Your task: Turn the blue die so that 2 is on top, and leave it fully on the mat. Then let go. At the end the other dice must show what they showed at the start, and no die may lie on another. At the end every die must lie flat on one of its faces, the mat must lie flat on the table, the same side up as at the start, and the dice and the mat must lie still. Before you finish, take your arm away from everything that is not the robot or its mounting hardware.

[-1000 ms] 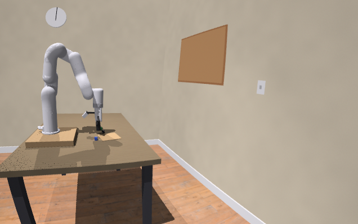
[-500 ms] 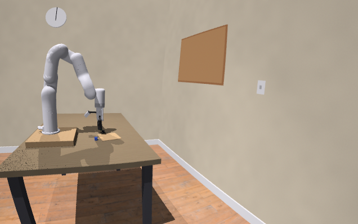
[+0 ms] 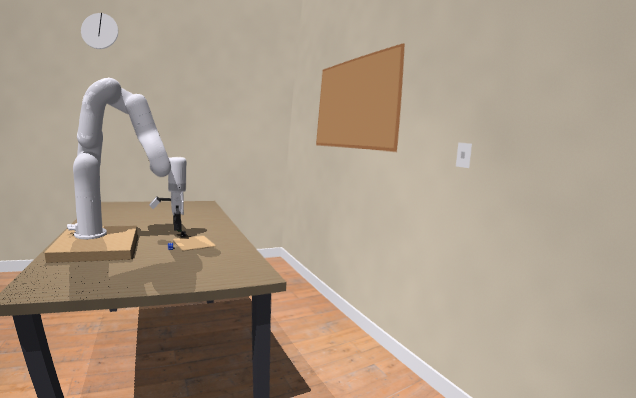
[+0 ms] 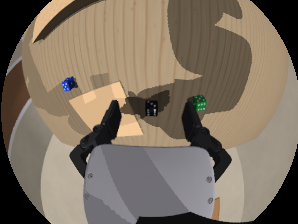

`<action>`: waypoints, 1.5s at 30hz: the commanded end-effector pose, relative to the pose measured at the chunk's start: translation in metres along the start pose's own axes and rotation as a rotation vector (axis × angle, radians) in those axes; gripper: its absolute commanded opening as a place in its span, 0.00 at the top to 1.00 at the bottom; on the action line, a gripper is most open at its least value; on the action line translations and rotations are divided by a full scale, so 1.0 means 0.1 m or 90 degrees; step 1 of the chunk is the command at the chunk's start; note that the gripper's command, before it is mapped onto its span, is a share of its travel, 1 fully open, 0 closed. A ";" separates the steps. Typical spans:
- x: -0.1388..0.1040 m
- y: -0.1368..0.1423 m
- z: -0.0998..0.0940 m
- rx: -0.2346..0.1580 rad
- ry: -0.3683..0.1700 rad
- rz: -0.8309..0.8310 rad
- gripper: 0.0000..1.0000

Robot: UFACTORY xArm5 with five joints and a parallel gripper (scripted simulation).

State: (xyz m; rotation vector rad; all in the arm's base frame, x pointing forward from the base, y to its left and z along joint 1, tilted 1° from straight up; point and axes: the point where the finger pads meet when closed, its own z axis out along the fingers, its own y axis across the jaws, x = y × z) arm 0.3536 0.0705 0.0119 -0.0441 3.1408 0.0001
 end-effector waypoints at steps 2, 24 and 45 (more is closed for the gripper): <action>-0.01 0.00 -0.01 0.000 -0.002 0.000 0.00; 0.01 0.13 -0.01 0.000 -0.002 0.000 0.00; 0.13 0.83 0.00 0.000 0.000 0.000 0.00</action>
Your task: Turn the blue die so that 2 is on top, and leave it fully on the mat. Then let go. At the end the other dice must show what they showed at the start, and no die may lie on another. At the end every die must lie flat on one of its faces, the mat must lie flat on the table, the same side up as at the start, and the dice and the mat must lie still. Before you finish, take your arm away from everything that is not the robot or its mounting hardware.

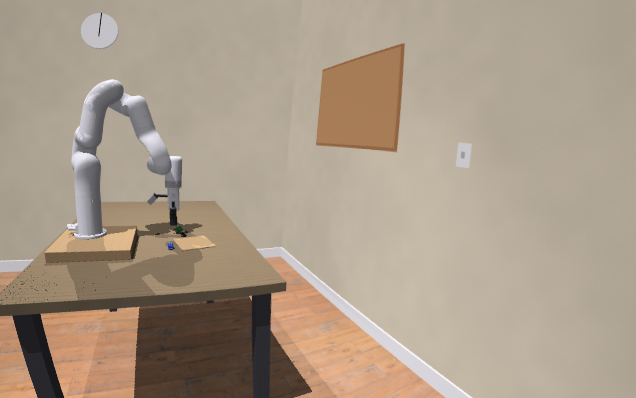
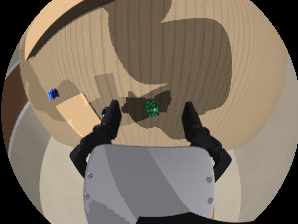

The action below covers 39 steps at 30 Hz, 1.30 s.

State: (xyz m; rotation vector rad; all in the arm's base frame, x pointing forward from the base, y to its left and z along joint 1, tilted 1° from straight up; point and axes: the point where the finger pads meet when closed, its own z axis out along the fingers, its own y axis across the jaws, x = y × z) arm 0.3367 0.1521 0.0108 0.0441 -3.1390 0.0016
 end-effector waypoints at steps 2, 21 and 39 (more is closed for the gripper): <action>-0.01 0.01 -0.01 -0.001 -0.002 0.000 0.00; -0.01 0.01 -0.01 -0.001 -0.002 0.000 0.00; -0.01 0.01 -0.05 -0.001 -0.002 0.000 0.00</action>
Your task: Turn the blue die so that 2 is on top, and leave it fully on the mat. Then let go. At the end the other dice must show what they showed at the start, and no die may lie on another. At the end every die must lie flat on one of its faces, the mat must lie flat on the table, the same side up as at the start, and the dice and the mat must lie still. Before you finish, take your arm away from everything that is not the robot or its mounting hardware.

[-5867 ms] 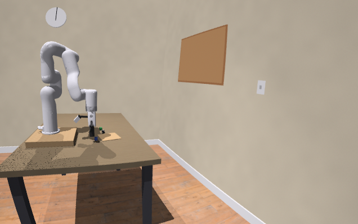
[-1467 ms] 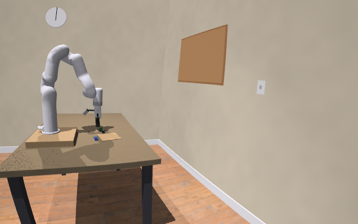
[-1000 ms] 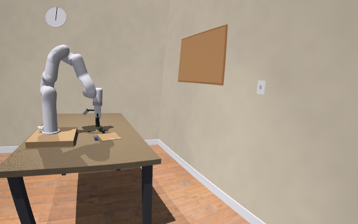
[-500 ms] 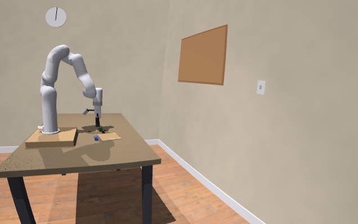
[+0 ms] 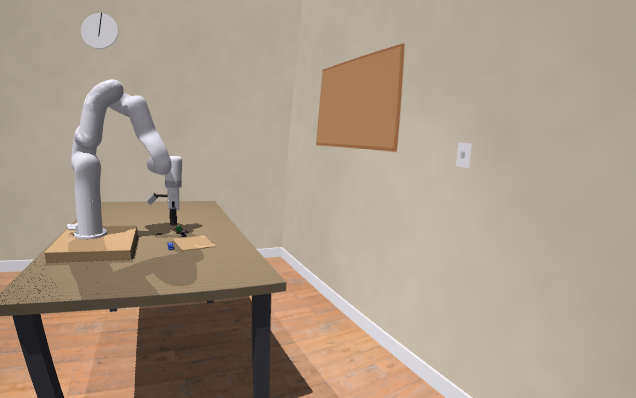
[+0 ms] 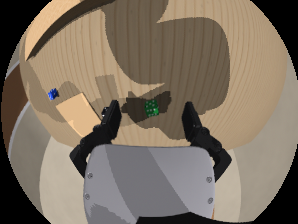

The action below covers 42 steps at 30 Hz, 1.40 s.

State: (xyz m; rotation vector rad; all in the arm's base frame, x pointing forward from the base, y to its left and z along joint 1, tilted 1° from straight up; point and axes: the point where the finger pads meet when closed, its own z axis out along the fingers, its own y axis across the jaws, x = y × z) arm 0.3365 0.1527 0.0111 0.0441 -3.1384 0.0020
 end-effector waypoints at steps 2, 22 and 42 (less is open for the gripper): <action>-0.01 0.01 -0.12 -0.001 -0.002 0.000 0.00; 0.00 0.02 -1.10 -0.001 -0.002 0.000 0.00; -0.11 -0.94 -1.08 -0.001 -0.004 0.008 0.00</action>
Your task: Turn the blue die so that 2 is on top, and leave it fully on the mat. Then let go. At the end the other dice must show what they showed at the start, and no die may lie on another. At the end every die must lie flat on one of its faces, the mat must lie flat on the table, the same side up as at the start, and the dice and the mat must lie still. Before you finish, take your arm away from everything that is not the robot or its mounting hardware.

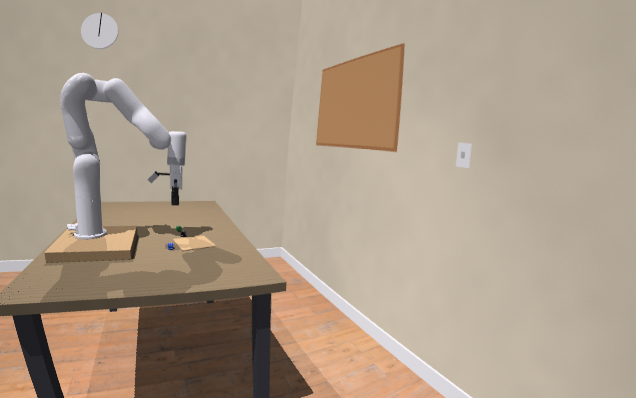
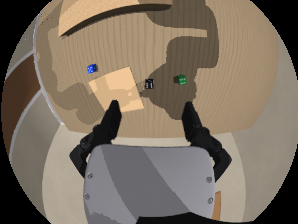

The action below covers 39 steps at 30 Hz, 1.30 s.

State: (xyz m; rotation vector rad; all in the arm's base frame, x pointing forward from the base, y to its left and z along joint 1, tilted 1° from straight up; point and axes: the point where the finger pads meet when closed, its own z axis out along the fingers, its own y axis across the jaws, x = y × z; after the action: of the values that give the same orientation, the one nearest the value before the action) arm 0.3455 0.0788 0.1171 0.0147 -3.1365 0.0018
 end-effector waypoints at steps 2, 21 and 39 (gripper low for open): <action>0.00 -0.75 0.00 -0.001 -0.006 0.001 0.00; 0.26 -1.61 0.03 0.000 -0.008 0.009 0.00; 0.28 -1.62 0.54 0.001 -0.008 0.009 0.00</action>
State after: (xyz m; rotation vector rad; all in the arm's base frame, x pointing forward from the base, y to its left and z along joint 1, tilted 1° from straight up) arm 0.3186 -0.0829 0.0883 -0.0078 -3.1473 0.0024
